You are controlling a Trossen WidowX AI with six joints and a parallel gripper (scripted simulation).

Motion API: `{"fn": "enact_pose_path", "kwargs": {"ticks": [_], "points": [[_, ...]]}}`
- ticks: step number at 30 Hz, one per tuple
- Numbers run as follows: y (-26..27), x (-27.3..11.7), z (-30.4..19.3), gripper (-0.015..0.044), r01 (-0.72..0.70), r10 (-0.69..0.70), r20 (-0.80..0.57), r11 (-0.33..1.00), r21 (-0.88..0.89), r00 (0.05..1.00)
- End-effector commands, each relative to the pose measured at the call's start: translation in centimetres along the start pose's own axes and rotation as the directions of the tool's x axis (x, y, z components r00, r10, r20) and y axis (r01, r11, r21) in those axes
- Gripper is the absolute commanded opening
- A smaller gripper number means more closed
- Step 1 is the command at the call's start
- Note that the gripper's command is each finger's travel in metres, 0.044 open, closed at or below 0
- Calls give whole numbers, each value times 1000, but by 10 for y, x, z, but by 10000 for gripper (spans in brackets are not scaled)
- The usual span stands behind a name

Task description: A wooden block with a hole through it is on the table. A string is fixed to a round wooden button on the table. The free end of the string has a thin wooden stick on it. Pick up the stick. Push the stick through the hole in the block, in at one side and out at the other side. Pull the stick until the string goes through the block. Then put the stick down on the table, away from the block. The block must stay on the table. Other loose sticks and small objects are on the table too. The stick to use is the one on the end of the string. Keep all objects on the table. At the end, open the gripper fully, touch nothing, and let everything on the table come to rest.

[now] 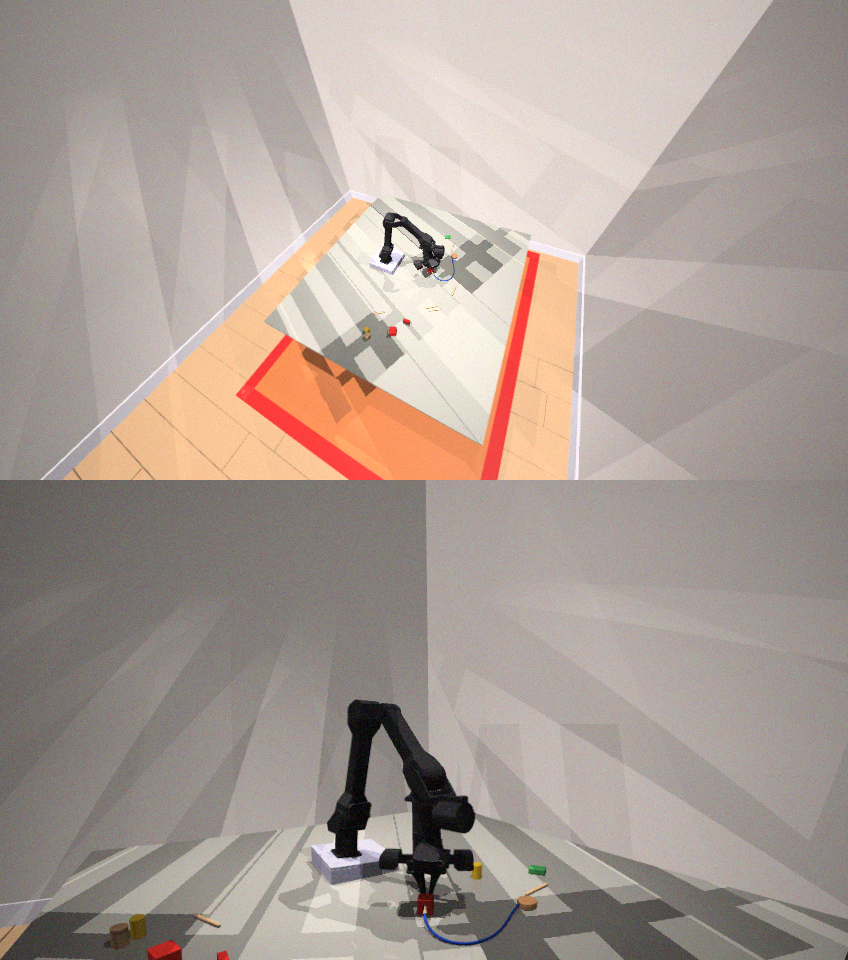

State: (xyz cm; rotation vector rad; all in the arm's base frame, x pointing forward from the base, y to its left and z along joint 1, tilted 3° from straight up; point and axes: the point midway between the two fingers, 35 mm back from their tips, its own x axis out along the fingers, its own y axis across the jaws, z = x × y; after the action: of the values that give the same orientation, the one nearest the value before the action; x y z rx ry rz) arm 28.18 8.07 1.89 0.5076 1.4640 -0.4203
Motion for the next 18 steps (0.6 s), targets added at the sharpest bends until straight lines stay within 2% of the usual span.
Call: {"fn": "enact_pose_path", "kwargs": {"ticks": [1, 18], "points": [[-1, 1, -1, 0, 0, -1, 34, 1000, 12, 999], [0, 1, -2, 0, -7, 7, 33, 1000, 3, 999]]}}
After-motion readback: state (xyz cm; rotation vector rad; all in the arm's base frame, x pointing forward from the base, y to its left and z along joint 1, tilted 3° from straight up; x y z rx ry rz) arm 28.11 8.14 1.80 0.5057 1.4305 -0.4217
